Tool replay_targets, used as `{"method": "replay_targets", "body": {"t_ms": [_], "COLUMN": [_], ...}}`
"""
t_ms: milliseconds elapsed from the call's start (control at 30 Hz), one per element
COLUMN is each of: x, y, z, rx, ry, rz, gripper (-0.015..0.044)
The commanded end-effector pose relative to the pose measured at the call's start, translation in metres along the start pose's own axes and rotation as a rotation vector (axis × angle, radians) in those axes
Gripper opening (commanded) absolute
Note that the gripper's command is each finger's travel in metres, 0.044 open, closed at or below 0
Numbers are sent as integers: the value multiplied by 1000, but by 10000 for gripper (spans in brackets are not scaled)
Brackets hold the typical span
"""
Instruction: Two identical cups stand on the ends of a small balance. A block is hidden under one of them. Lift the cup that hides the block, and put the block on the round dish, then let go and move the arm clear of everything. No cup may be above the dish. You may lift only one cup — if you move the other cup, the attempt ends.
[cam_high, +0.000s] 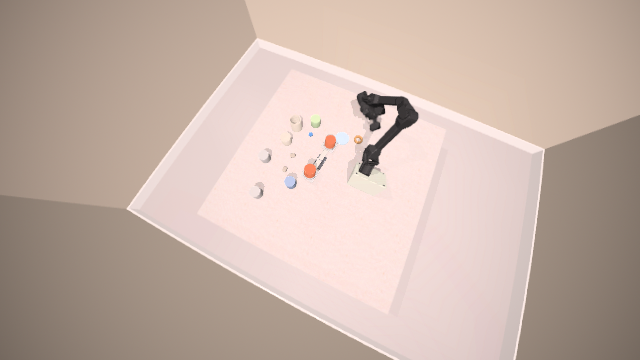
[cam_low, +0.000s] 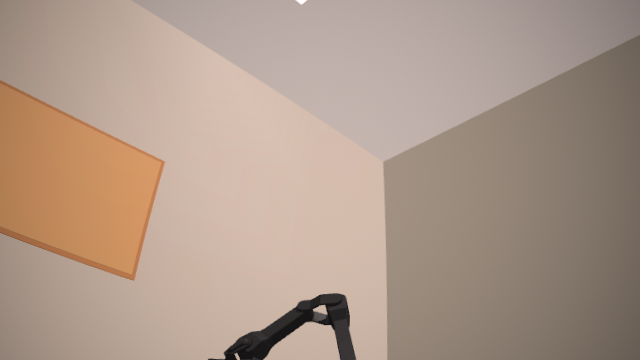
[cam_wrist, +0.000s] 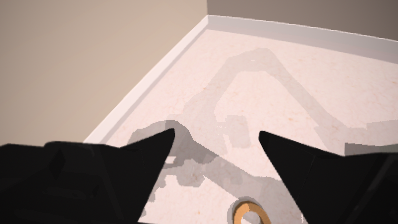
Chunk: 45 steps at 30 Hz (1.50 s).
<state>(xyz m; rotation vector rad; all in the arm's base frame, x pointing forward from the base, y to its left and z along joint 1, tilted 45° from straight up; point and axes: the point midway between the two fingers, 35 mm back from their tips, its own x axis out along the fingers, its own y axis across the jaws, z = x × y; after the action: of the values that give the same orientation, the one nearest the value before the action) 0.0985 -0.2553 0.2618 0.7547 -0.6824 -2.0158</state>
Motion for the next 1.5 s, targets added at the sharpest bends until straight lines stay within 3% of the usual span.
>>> {"method": "replay_targets", "body": {"t_ms": [0,733,1467], "x": [-16,-130,-227], "y": [-2,-47,-140], "z": [-23,-120,-150], "rx": [-104,-683,-1254], "ry": [71,384,481], "rz": [47,414,905], "gripper": [440,440,440]}}
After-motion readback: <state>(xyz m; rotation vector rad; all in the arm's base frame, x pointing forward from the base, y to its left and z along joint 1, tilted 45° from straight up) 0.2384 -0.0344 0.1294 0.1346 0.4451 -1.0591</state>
